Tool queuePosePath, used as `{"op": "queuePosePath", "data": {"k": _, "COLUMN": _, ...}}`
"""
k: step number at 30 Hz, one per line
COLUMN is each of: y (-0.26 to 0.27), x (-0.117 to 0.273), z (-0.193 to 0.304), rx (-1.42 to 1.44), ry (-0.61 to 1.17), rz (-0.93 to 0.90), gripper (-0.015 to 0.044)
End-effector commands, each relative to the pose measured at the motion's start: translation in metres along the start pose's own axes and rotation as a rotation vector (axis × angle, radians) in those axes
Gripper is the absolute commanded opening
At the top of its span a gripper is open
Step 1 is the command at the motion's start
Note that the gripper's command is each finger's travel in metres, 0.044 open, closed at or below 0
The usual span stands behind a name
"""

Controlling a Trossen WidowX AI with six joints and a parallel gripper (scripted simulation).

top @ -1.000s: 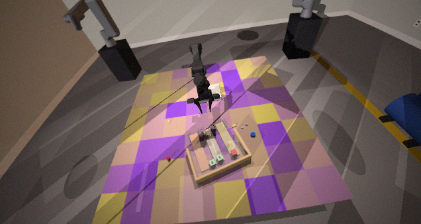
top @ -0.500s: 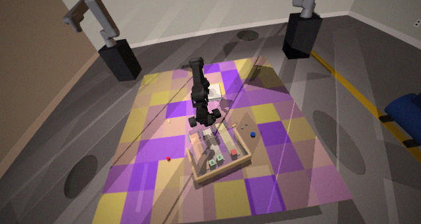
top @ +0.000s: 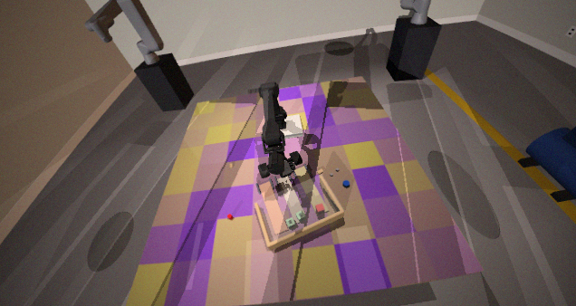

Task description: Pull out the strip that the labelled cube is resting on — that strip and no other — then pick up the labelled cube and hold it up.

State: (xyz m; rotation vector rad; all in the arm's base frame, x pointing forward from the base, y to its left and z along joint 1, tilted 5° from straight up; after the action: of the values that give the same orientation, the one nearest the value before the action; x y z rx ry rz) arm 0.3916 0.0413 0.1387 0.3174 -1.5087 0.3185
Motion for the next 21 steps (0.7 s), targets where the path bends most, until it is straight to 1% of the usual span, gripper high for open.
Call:
{"op": "queuePosePath", "data": {"k": 1, "y": -0.001, "x": -0.009, "z": 0.000, "rx": 0.006, "ry": 0.008, "rz": 0.003, "gripper": 0.0000}}
{"op": "queuePosePath", "data": {"k": 21, "y": -0.002, "x": -0.042, "z": 0.002, "rx": 0.005, "ry": 0.008, "rz": 0.003, "gripper": 0.0000}}
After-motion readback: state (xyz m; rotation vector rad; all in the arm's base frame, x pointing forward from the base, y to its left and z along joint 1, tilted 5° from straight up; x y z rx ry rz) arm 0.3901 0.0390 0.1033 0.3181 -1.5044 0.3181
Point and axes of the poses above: the point midway between the two fingers, 35 mm back from their tips, its own x axis back along the fingers, its own y axis across the jaws, z = x × y, the point moved 8 cm from there along x, back along the fingers, and after that the axes turned 1 degree about x, right-handed, at the moved point
